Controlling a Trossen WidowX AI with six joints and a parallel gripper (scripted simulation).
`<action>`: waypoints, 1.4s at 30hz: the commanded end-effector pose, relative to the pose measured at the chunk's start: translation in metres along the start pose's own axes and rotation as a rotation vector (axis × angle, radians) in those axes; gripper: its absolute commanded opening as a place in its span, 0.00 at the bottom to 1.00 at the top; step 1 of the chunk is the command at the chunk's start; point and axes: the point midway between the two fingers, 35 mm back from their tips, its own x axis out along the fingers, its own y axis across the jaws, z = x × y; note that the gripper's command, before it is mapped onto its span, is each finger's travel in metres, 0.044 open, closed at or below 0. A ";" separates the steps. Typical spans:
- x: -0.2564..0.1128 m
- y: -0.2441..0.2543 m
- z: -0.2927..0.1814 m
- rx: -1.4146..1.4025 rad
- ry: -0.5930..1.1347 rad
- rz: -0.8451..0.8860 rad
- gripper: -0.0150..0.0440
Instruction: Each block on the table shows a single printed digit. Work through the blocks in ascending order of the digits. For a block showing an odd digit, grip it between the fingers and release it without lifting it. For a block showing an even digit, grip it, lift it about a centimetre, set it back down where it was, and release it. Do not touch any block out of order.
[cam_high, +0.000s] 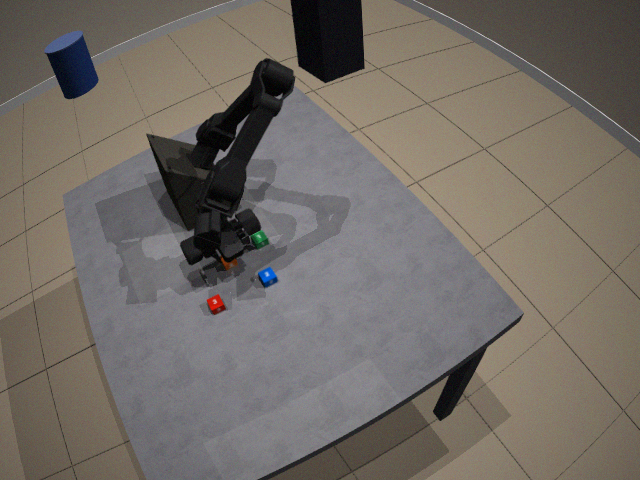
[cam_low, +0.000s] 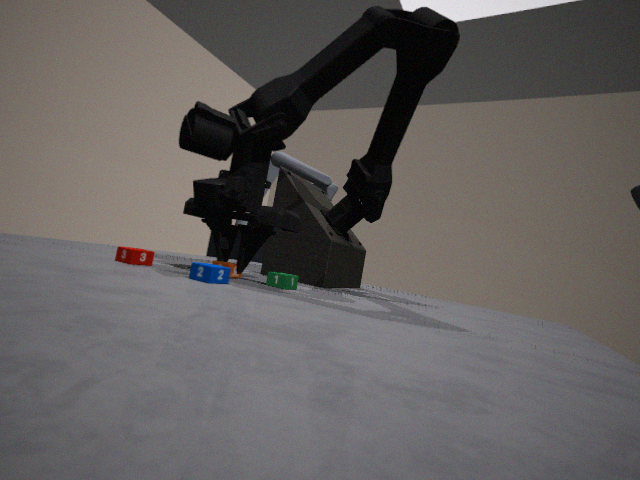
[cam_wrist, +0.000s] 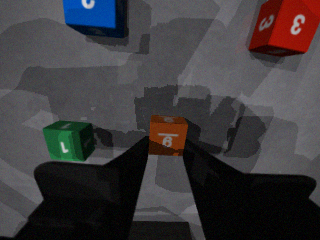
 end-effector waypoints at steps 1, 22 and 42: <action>0.000 0.001 0.000 0.004 -0.002 0.005 0.46; -0.002 0.001 0.000 0.004 -0.002 0.004 0.93; -0.095 0.166 0.033 0.006 -0.007 -0.013 0.93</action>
